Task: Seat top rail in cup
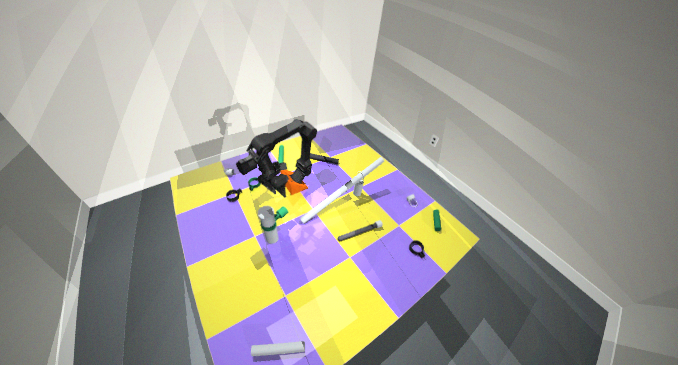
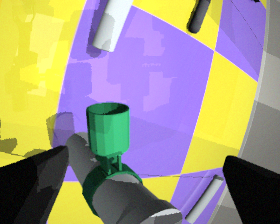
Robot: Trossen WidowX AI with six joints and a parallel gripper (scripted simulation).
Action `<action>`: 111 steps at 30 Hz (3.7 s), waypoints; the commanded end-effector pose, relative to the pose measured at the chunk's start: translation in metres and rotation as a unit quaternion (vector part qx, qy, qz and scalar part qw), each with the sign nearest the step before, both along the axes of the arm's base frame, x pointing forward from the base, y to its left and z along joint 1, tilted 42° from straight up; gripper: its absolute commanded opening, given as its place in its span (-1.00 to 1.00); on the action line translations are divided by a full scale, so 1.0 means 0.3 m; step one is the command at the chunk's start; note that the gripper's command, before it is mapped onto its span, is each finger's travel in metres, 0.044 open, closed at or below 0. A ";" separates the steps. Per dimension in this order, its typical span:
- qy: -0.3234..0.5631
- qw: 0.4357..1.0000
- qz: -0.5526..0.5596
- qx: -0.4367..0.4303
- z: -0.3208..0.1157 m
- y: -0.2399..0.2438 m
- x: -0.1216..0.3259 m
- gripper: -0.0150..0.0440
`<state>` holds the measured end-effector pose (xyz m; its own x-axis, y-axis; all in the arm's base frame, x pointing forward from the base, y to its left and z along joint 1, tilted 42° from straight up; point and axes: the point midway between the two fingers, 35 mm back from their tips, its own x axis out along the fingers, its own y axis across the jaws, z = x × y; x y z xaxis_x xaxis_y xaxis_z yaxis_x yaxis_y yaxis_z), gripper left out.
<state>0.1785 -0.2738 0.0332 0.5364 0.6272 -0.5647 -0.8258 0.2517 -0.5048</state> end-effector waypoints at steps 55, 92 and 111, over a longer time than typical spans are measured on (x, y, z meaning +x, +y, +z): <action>-0.022 0.999 0.027 -0.017 -0.282 0.262 0.124 1.00; 0.010 1.000 -0.010 -0.015 -0.285 0.280 0.163 -0.49; 0.045 0.998 -0.049 -0.012 -0.282 0.281 0.196 -0.49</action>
